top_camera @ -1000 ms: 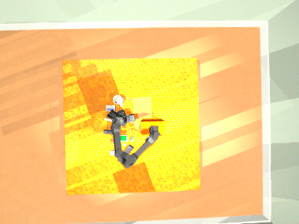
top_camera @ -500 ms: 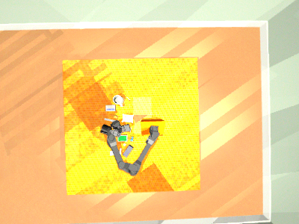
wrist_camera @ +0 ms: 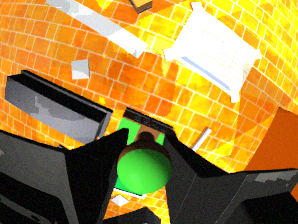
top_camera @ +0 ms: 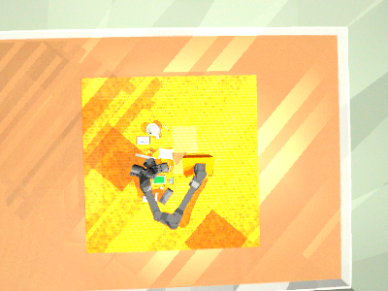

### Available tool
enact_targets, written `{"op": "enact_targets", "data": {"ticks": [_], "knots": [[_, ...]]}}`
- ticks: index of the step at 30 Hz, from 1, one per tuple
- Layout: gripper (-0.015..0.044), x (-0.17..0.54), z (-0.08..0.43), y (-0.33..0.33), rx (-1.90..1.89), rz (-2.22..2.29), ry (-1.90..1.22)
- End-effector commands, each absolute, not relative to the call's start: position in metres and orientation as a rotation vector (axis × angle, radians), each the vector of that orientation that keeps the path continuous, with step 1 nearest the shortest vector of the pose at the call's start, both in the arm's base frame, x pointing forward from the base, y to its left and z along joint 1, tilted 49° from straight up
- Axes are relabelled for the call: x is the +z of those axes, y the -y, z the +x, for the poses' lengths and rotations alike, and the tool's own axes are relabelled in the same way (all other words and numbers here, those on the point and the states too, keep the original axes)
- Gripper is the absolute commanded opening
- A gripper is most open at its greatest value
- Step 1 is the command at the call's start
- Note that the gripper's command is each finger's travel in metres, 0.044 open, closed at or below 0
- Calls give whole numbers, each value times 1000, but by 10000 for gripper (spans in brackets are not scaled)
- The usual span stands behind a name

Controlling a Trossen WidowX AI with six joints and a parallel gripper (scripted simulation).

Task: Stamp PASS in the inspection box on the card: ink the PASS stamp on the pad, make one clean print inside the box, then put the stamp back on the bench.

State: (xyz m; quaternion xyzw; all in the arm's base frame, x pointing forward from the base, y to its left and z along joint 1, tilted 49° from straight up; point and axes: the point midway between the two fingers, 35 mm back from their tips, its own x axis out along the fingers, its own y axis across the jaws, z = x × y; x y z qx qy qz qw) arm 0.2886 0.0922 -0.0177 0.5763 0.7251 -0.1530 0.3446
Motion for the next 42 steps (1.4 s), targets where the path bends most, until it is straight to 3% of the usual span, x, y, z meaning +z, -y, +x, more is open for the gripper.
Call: {"op": "enact_targets", "data": {"ticks": [1,33,42], "knots": [[0,-22,287,-98,-401,1502,-1891],[0,-53,279,-135,-397,1505,-1895],[236,-52,281,-133,-394,1499,-1888]]}}
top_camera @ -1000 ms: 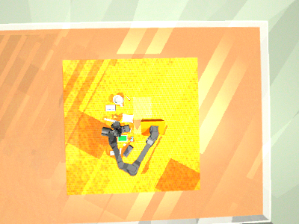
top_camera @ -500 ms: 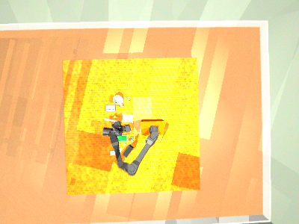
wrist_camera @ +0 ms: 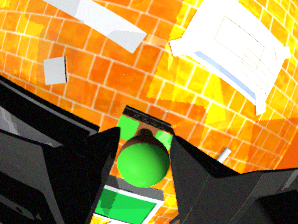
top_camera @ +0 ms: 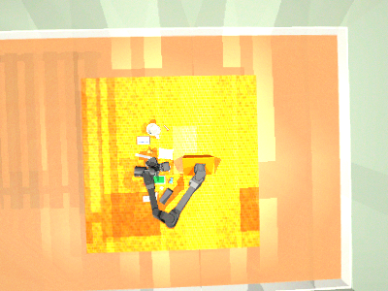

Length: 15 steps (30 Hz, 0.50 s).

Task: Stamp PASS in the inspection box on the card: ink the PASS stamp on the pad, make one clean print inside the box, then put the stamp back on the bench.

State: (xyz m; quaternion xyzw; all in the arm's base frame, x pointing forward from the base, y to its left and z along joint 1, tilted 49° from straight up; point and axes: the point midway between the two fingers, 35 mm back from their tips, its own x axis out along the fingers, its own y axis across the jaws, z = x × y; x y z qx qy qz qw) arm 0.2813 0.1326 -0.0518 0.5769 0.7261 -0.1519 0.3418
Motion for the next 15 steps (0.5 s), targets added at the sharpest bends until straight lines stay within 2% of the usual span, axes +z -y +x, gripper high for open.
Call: {"op": "enact_targets", "data": {"ticks": [1,5,11,15], "knots": [[257,-52,281,-133,-394,1499,-1888],[257,-46,285,-125,-398,1498,-1886],[257,17,293,-52,-404,1499,-1888],[257,26,292,-44,-401,1501,-1891]]}}
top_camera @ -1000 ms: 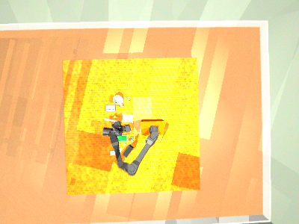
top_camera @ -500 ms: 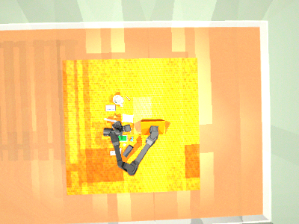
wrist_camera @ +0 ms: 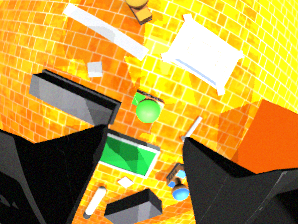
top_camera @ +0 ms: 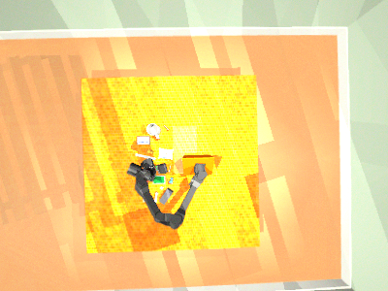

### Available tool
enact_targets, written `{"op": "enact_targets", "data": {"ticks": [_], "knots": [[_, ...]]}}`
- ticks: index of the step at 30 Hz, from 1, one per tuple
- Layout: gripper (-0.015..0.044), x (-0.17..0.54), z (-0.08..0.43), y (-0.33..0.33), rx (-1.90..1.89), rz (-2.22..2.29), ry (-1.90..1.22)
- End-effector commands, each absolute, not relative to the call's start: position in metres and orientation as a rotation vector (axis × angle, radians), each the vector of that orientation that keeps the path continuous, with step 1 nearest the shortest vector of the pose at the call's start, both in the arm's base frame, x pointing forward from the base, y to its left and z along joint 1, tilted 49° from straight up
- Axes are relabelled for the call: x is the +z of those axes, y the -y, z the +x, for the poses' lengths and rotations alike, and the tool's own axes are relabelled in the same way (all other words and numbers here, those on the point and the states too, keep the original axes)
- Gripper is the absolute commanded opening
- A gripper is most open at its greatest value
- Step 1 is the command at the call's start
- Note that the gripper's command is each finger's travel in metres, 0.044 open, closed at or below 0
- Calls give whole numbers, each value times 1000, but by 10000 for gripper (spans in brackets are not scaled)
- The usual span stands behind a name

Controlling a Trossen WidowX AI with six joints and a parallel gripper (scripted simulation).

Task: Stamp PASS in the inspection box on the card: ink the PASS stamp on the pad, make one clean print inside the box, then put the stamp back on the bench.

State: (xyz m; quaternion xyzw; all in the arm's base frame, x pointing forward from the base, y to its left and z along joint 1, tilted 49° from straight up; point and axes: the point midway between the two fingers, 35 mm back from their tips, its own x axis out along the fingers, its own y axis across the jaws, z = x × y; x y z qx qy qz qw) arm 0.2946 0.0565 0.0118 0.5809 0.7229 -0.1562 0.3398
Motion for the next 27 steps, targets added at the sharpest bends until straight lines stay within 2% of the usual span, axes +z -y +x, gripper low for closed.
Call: {"op": "enact_targets", "data": {"ticks": [1,27], "knots": [[257,26,292,-44,-401,1501,-1891],[257,26,293,-45,-400,1509,-1891]]}}
